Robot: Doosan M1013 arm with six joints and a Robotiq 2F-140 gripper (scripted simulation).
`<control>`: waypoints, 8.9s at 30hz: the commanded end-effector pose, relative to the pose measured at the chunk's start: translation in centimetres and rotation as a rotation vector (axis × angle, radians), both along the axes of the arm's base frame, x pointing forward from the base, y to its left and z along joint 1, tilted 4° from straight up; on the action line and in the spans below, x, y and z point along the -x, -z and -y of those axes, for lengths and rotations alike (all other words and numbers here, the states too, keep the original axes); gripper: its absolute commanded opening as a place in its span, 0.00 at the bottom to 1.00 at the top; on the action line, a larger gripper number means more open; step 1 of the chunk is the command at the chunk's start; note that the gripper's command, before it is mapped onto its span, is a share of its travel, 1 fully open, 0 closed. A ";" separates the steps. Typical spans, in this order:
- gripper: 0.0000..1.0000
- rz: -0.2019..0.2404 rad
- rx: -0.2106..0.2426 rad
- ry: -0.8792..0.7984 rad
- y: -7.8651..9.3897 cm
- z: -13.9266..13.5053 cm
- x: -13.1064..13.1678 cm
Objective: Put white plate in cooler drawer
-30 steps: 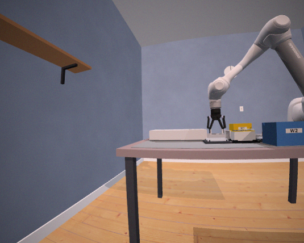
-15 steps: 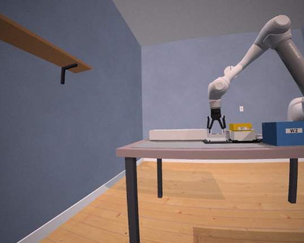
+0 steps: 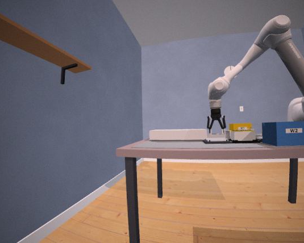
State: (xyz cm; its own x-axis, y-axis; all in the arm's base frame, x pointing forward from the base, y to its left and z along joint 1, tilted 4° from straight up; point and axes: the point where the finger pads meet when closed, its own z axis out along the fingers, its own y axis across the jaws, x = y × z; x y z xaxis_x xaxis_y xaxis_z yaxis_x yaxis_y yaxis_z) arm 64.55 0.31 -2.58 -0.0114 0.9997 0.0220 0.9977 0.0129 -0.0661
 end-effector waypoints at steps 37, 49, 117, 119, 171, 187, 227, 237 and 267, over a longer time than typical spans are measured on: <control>0.00 -0.001 0.000 0.000 0.0 0.0 0.1; 0.00 -0.001 0.000 0.000 0.0 0.0 0.1; 0.66 -0.001 0.000 0.000 0.0 0.0 0.1; 0.66 -0.001 0.000 0.000 -0.2 0.0 0.0; 0.66 -0.001 0.000 0.000 -6.3 0.1 -0.4; 0.66 -0.001 0.000 0.000 -8.2 0.2 -0.5; 0.66 -0.001 0.000 0.000 -12.4 0.3 -0.8; 0.66 -0.001 0.000 0.000 -12.4 0.3 -0.8; 0.65 -0.001 0.000 0.000 -12.3 0.3 -0.1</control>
State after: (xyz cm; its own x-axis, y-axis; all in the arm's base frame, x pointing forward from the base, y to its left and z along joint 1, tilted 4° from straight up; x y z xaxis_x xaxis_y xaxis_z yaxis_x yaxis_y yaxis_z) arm 65.19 0.04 9.83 -0.0114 0.9997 0.0221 0.9976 0.0128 -0.0673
